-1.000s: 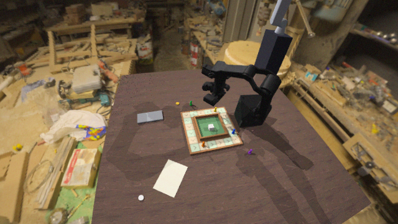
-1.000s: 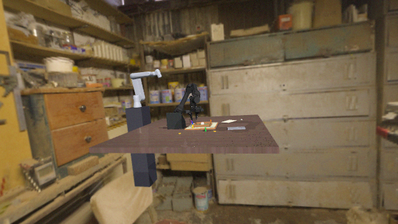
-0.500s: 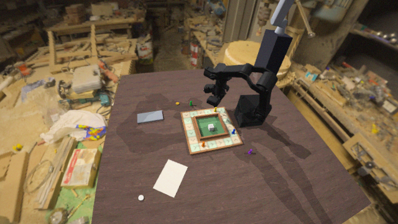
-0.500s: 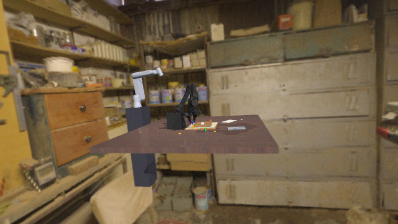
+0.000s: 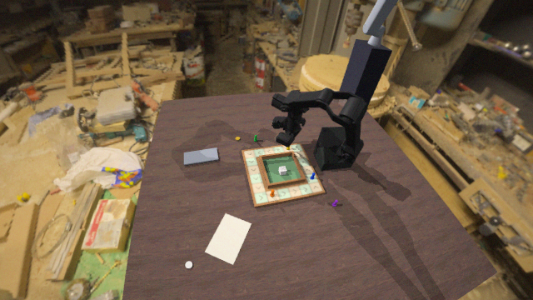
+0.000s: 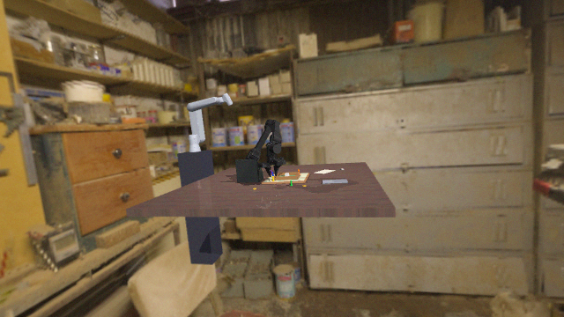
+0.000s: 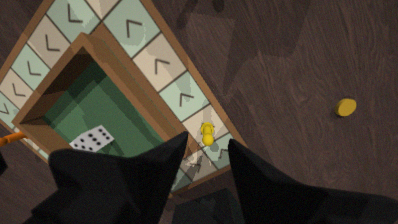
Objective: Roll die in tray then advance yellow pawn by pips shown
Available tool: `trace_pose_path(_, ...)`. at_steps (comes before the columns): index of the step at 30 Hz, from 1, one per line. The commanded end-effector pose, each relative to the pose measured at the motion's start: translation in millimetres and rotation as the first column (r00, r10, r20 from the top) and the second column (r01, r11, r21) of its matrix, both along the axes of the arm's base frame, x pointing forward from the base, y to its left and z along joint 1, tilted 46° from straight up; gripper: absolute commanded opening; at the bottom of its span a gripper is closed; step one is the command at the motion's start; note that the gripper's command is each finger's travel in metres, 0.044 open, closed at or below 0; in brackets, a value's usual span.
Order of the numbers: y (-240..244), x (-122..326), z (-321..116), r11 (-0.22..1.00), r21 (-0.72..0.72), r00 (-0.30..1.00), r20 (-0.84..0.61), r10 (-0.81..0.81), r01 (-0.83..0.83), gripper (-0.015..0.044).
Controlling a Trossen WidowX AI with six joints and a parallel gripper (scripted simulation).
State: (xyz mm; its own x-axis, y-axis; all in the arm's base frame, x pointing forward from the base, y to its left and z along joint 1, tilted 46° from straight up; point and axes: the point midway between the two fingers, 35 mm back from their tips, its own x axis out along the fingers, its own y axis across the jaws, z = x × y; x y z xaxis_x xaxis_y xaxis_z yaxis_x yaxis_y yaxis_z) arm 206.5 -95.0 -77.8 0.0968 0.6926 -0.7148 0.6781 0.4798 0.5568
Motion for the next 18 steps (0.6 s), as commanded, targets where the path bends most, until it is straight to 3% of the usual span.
trace_pose_path(1,6,-1,-5,1.000,0.010,1.000,-0.006,-0.005,0.005,0.0200)
trace_pose_path(12,17,0,-15,1.000,0.011,1.000,-0.006,-0.005,0.005,0.0200)
trace_pose_path(18,17,0,-15,1.000,0.011,1.000,-0.006,-0.005,0.005,0.0043)
